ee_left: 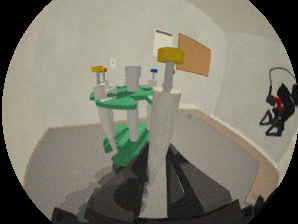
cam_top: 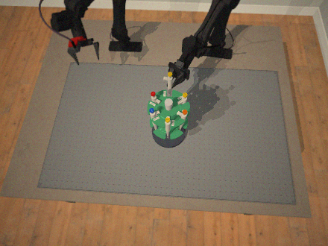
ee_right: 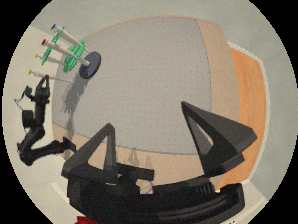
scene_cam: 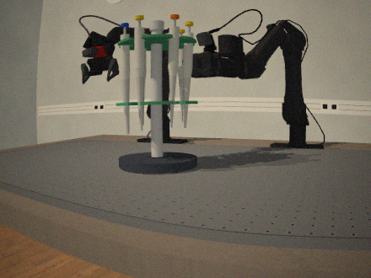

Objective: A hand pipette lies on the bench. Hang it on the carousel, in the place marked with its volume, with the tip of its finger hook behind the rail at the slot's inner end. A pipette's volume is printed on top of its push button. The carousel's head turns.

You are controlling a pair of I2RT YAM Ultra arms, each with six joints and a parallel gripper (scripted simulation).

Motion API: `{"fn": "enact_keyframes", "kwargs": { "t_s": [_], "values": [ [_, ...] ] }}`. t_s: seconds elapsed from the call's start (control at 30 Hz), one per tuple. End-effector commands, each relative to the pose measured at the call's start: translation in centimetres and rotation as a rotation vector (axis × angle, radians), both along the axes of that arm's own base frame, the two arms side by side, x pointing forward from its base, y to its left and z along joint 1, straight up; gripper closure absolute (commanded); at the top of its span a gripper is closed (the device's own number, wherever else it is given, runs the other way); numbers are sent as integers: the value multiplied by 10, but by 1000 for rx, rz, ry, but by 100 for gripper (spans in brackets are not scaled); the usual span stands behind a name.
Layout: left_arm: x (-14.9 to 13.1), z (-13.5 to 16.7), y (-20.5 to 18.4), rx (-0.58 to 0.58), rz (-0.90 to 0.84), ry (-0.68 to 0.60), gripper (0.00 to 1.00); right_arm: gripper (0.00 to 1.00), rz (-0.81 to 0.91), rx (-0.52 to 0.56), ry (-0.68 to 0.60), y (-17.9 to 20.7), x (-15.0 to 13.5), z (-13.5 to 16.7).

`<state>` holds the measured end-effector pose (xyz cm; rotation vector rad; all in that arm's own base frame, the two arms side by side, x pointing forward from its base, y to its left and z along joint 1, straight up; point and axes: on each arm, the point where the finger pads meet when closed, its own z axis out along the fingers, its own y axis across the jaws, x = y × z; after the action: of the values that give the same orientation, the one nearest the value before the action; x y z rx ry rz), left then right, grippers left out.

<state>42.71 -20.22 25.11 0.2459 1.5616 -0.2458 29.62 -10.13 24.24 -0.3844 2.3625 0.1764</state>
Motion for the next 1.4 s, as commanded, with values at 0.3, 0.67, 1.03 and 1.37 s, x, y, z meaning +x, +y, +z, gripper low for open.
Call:
{"fn": "enact_keyframes", "kwargs": {
  "t_s": [0.3, 0.67, 1.03, 1.37],
  "values": [
    [-1, 40, -1, -56, 1, -91, 88, 0, 10, -13, -43, -2, 3, 10],
    [-1, 40, -1, -56, 1, -91, 88, 0, 10, -13, -43, -2, 3, 10],
    [-1, 41, -2, -47, 0, -74, 88, 0, 10, -13, -43, -2, 3, 10],
    [-2, 46, -2, -53, 0, -84, 88, 0, 10, -13, -43, -2, 3, 10]
  ]
}}
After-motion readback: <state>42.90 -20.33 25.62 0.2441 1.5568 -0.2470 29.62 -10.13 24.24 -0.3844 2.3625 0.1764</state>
